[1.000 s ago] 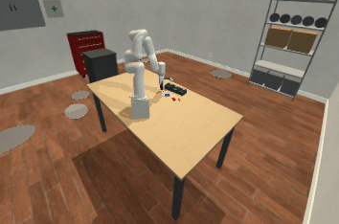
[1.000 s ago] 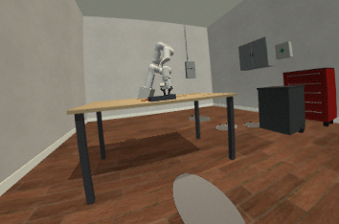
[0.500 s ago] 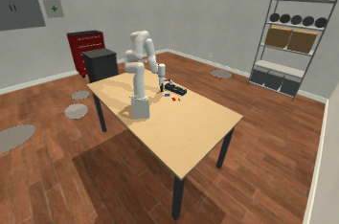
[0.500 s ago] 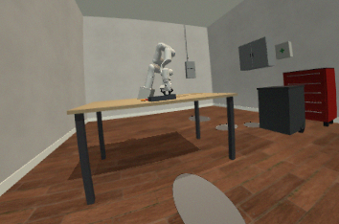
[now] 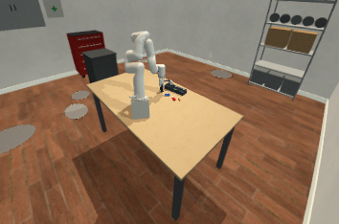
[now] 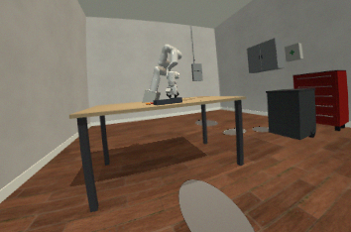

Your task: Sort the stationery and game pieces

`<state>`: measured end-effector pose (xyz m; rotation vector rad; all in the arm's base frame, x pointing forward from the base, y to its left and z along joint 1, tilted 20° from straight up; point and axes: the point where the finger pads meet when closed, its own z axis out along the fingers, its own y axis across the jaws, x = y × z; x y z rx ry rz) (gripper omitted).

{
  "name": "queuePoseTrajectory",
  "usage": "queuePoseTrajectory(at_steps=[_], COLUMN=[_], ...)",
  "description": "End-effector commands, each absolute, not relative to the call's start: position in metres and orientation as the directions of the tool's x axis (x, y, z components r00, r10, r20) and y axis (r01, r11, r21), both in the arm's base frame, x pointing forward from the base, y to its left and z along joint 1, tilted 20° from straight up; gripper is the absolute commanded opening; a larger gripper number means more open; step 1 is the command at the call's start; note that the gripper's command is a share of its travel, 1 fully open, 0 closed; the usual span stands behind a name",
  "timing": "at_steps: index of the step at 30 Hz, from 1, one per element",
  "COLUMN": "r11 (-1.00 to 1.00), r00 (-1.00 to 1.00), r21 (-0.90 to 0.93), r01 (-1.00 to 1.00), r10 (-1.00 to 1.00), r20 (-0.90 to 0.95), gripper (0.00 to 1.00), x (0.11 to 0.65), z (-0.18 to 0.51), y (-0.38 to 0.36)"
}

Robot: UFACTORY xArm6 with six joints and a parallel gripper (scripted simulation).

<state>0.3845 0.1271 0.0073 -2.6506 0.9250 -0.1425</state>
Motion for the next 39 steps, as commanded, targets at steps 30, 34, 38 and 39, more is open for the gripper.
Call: queuePoseTrajectory(at_steps=[30,34,38,39], r11=[-0.735,-0.735,-0.735,-0.735], r00=[0.784,0.784,0.784,0.784], r21=[-0.341,-0.341,-0.341,-0.341], r01=[-0.587,-0.587,-0.587,-0.587], r10=[-0.621,-0.621,-0.621,-0.621], r20=[-0.012,-0.012,-0.012,-0.012], gripper=[0.00,0.00,0.00,0.00], x=[0.385,0.384,0.381,0.381], z=[0.008,0.014,0.027,0.030], y=[0.127,0.125,0.122,0.121])
